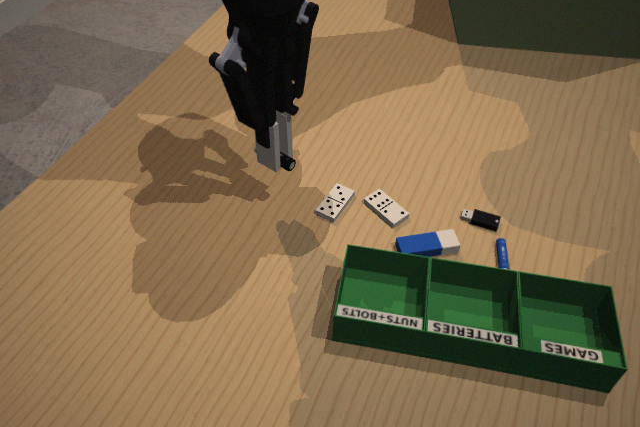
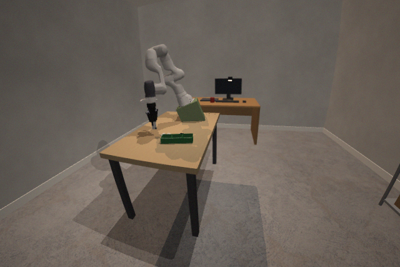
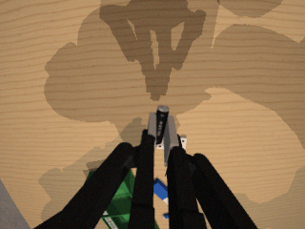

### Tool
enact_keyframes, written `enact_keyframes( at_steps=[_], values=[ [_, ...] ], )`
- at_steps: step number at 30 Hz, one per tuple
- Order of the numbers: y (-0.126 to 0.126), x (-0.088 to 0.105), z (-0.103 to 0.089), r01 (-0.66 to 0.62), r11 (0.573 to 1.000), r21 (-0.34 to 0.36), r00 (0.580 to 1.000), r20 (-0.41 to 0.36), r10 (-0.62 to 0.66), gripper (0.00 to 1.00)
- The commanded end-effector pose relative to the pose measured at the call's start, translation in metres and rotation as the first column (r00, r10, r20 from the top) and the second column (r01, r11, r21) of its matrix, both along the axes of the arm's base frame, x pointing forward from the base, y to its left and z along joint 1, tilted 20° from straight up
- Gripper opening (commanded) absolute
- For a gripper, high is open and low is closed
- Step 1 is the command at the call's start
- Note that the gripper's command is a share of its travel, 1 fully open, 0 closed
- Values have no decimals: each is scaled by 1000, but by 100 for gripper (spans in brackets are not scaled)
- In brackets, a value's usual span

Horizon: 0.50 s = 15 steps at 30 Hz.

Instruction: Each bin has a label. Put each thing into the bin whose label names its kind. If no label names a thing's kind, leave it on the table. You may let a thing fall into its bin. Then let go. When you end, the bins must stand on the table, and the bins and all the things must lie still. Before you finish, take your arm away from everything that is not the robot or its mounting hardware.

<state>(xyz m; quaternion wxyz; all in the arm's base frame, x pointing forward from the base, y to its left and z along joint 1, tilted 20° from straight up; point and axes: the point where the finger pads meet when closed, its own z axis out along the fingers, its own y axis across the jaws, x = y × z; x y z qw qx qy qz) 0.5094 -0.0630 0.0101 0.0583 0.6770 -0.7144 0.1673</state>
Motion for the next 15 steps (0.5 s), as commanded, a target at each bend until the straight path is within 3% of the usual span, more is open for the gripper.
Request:
enact_keyframes(
  at_steps=[1,6,15],
  values=[
    [2,0,5,4,1000,0,1000,1,-4,5],
    [2,0,5,4,1000,0,1000,1,-4,5],
    [53,6,-11,4,1000,0,1000,1,-4,5]
  ],
)
